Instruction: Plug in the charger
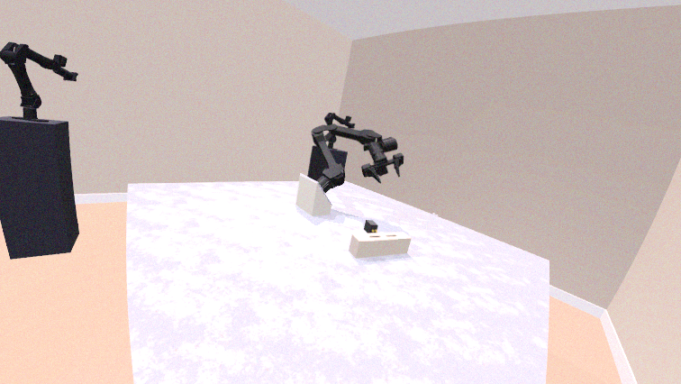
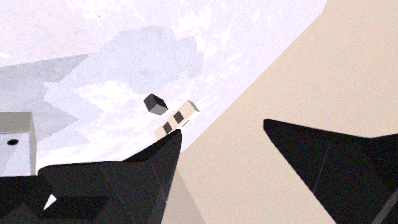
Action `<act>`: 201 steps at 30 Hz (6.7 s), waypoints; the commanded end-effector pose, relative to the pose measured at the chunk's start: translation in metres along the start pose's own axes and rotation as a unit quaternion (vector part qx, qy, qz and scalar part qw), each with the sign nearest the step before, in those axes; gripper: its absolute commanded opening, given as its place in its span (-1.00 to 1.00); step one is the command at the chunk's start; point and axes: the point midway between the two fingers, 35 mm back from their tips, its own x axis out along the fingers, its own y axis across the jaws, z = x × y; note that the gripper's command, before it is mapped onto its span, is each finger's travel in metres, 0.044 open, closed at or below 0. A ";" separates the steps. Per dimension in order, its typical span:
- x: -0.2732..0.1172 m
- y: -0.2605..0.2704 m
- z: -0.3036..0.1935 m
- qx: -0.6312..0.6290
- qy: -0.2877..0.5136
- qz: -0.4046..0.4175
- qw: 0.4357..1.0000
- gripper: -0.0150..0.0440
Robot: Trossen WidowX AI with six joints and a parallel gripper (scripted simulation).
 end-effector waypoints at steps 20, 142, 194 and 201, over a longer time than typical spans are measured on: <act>0.038 0.015 -0.002 0.161 0.006 0.120 0.980 1.00; 0.182 0.124 -0.039 0.849 0.191 0.448 0.205 1.00; 0.162 0.111 -0.056 0.849 0.191 0.448 0.205 -0.49; 0.165 0.114 -0.056 0.848 0.188 0.449 0.211 -0.49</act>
